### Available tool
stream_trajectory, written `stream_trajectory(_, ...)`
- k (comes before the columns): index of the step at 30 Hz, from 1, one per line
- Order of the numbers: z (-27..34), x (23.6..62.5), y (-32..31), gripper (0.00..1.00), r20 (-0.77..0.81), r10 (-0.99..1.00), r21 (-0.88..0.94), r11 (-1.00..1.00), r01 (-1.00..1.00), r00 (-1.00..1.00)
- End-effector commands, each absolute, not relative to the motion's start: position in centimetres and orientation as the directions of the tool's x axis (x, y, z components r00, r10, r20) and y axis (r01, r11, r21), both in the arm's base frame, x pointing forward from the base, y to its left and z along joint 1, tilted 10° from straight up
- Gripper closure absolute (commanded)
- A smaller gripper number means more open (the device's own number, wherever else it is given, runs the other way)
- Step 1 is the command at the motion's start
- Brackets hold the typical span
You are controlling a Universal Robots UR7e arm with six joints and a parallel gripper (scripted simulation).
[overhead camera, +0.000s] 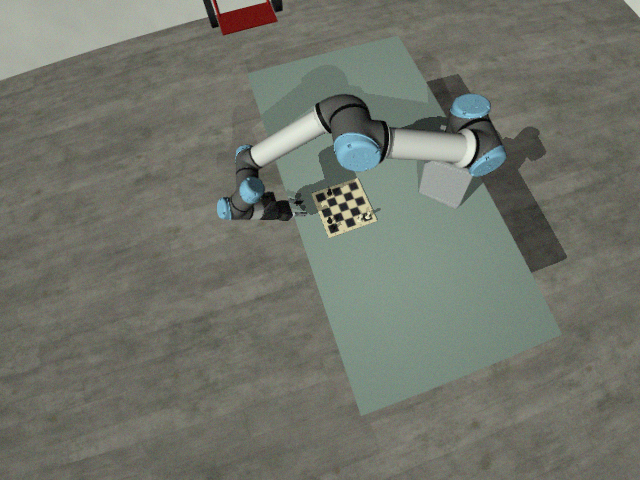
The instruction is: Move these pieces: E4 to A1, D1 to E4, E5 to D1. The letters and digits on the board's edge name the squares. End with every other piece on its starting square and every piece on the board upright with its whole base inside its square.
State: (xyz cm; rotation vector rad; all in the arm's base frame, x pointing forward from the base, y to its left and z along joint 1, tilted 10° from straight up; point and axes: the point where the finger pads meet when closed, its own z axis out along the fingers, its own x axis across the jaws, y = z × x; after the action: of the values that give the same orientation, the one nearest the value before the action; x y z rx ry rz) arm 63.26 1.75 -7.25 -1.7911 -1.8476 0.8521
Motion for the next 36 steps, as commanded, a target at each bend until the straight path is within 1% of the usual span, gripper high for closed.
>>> stream_trajectory(1, -8.6, 63.5, 2.1, 0.0, -0.119, 0.989, -0.704, -0.025, 0.71, -0.083)
stream_trajectory(17, -12.0, 63.3, 2.8, 0.0, -0.134, 0.986, -0.74, -0.03, 0.672, -0.103)
stream_trajectory(36, -12.6, 63.2, 2.9, 0.0, -0.136, 0.985, -0.745, -0.031, 0.666, -0.106)
